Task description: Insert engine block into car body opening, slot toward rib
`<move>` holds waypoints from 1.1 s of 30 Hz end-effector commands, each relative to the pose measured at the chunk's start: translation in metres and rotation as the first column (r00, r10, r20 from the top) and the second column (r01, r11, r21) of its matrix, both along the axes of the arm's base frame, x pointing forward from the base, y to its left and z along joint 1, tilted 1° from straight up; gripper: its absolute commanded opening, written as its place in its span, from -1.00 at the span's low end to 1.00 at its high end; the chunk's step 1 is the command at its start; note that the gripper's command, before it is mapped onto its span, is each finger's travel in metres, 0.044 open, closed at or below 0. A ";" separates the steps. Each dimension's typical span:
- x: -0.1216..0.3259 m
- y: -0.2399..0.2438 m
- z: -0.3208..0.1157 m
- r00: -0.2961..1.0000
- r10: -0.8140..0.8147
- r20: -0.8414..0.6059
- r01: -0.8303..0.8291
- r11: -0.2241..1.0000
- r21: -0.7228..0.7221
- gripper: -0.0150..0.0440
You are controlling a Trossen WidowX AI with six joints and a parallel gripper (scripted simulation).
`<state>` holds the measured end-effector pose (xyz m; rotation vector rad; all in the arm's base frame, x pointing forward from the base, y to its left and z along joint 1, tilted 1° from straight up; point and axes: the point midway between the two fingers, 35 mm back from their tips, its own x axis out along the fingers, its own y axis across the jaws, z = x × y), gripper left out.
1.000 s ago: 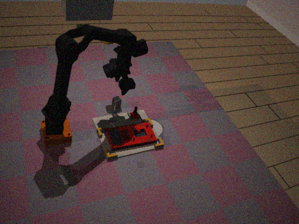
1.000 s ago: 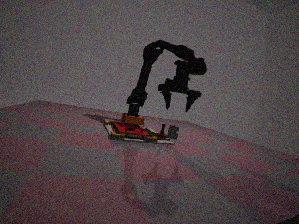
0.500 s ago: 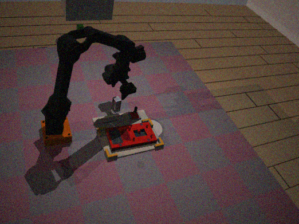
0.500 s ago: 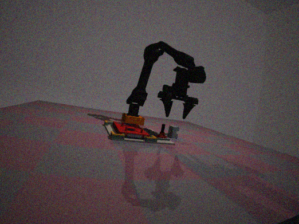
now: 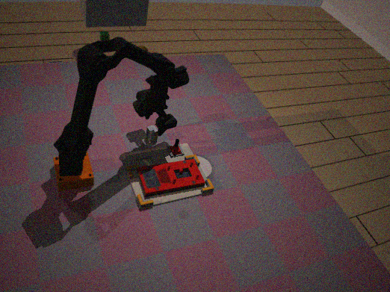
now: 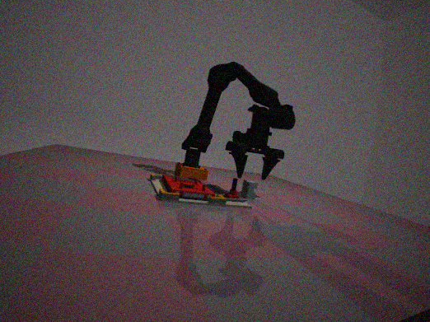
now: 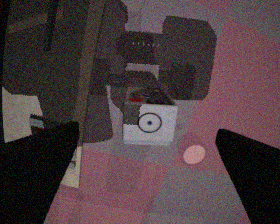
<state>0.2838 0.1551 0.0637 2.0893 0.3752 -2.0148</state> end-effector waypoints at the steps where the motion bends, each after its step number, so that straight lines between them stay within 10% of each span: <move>1: 0.000 0.000 -0.007 1.000 0.000 -0.002 0.000 1.000 -0.006 1.00; 27: 0.000 0.001 -0.046 1.000 0.002 -0.002 -0.002 1.000 -0.006 1.00; 33: 0.000 0.001 -0.046 1.000 0.002 -0.002 -0.002 1.000 -0.006 0.47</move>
